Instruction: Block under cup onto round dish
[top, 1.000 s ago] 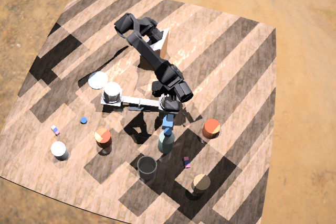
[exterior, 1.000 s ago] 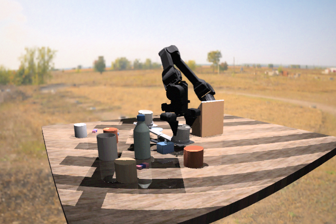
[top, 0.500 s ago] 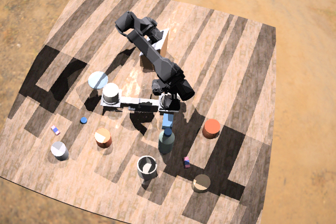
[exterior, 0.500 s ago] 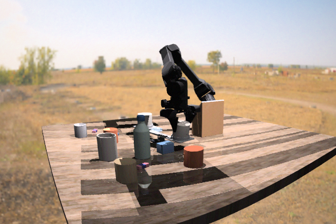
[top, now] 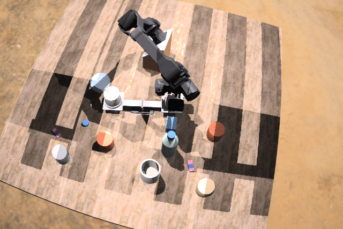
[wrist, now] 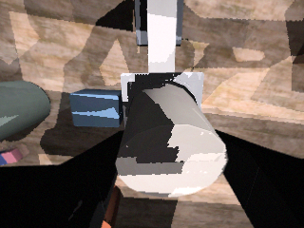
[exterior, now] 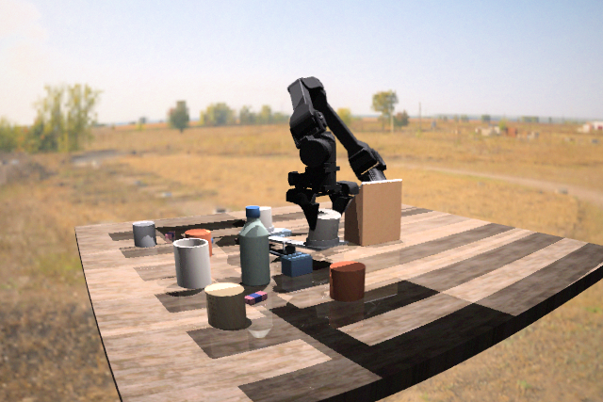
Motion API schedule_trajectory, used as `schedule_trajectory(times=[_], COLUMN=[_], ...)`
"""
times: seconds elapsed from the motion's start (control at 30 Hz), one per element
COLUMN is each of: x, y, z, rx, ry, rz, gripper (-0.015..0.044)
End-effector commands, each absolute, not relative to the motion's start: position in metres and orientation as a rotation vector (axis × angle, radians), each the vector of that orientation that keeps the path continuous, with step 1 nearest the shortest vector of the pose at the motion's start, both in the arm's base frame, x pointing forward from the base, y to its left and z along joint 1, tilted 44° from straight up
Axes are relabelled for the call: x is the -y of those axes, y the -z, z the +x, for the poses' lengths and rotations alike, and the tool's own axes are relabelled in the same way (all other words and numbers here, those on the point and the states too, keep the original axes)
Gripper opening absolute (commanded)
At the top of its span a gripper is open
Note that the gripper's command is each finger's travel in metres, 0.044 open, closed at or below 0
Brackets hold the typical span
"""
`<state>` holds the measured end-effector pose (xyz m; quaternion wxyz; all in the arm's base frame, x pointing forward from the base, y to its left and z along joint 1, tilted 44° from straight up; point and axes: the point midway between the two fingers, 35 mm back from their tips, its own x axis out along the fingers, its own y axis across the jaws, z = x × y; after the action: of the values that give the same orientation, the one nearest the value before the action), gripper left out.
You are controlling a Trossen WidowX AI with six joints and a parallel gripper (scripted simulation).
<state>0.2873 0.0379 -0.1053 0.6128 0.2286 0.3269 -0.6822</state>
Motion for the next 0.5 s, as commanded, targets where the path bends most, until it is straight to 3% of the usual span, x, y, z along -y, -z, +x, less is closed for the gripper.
schedule_trajectory(times=[0.0, 0.47], x=[-0.049, -0.061], y=[0.100, 0.088], z=[0.293, 0.295], rx=[-0.755, -0.756], ry=[1.559, 1.559], rz=[0.562, 0.563], gripper=[0.0000, 0.0000])
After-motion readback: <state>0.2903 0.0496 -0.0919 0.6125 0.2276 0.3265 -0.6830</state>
